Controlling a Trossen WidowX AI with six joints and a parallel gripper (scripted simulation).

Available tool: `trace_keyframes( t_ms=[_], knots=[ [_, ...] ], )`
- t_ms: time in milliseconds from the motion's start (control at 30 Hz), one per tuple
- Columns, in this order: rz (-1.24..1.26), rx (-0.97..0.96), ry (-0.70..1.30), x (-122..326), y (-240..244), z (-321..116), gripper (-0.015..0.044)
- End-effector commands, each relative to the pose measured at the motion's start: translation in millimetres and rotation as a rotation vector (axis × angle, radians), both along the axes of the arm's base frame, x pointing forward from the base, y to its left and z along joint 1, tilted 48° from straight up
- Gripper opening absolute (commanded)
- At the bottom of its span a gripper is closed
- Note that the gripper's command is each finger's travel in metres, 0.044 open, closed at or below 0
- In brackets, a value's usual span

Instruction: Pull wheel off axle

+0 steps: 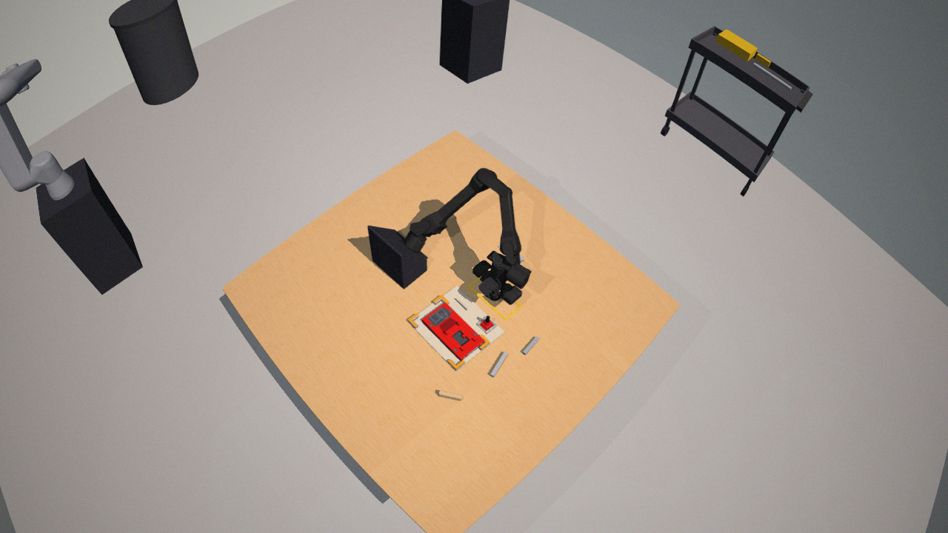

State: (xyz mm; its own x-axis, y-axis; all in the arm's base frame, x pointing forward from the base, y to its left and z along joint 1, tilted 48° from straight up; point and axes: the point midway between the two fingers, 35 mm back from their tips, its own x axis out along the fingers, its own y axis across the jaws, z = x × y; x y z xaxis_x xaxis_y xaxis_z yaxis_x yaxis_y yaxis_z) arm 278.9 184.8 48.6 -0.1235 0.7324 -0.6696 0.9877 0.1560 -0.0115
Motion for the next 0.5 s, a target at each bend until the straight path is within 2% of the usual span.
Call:
trace_keyframes(
  t_ms=[0,167,200,467],
  knots=[
    [0.0,0.0,0.0,-0.1,-0.8,0.3,0.0157],
    [0.0,-0.001,0.0,0.5,-2.6,1.8,0.0289],
    [0.0,-0.001,0.0,1.4,-5.7,4.3,0.03],
    [-0.005,0.003,0.0,7.3,-44.5,39.6,0.03]
  ],
)
